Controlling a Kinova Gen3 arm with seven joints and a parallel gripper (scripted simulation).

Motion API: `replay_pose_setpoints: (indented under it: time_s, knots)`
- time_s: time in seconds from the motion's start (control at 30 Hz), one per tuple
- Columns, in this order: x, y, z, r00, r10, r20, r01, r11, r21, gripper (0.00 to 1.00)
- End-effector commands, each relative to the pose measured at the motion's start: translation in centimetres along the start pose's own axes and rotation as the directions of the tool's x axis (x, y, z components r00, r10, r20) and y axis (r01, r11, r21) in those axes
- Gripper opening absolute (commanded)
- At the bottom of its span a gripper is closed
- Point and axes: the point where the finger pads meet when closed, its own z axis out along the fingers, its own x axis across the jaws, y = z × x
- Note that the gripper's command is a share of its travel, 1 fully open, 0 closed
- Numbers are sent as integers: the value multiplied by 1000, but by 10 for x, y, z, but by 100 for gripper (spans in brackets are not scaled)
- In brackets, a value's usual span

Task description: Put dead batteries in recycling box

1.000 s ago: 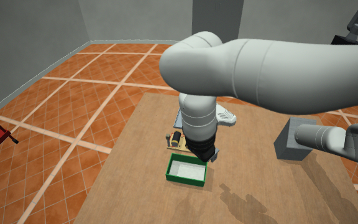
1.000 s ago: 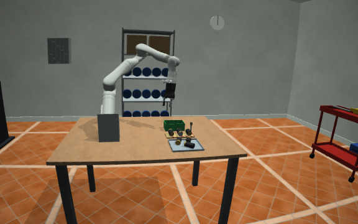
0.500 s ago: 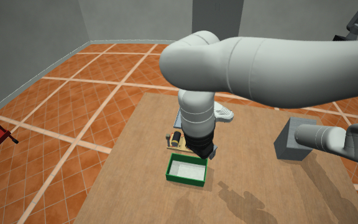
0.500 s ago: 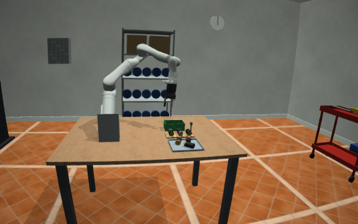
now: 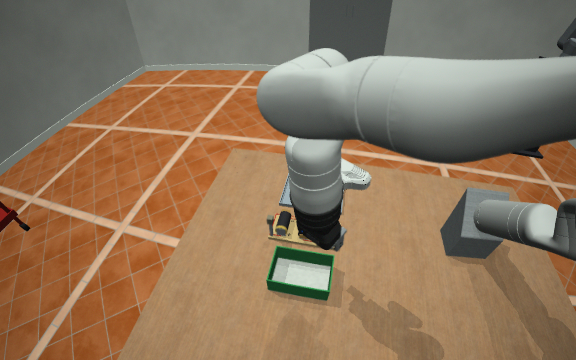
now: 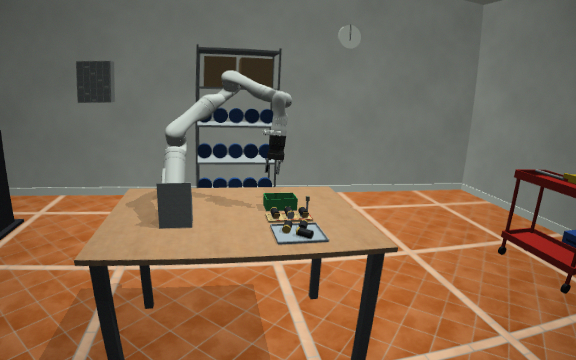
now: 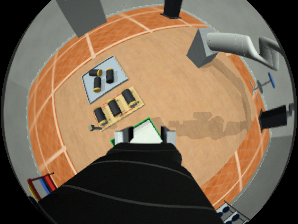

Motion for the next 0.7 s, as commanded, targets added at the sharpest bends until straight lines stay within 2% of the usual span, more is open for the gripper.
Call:
replay_pose_setpoints:
  time_s: [0.0, 0.67]
  knots:
    - [-2, -3, 0, 1000, 6, 1, -6, 1000, -1, 100]
    - [-18, -11, 5, 998, -62, 3, 62, 998, -17, 100]
